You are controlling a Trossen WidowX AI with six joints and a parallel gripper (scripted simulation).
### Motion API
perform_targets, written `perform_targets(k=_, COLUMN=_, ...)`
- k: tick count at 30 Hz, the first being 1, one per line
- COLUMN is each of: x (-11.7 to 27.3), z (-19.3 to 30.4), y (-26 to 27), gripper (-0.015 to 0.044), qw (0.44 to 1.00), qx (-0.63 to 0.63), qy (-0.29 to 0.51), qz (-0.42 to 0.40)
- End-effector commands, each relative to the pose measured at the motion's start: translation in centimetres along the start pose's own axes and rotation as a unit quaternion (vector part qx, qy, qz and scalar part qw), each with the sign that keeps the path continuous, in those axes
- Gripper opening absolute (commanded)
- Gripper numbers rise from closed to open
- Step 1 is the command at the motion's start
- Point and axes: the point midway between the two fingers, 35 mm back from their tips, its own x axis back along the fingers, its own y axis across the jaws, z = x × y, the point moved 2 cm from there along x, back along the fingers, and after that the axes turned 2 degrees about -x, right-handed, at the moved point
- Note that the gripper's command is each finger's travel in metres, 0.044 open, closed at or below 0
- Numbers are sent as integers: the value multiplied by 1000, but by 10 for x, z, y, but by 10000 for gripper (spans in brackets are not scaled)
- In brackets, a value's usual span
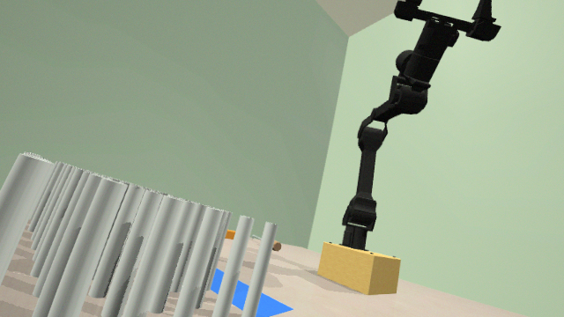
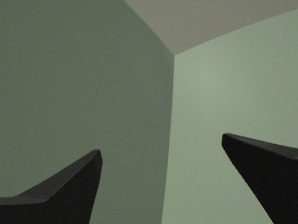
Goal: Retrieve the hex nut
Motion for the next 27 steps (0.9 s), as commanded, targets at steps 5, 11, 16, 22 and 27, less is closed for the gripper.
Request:
perform_targets(k=5, x=45, z=97, y=-68, gripper=440, qw=990, qx=23, qy=137, qz=25)
perform_targets(k=11, x=104, z=158, y=-129, gripper=440, qw=967, qx=22, qy=244, qz=65)
perform_targets(k=16, x=166, z=193, y=-176, gripper=440, qw=939, qx=9, qy=326, qz=112)
perform_targets(k=22, x=252, z=222, y=-218, gripper=440, qw=895, qx=-35, qy=408, qz=175)
perform_targets(k=27, x=332, z=234, y=-241, gripper=440, qw=849, qx=-88, qy=464, qz=238)
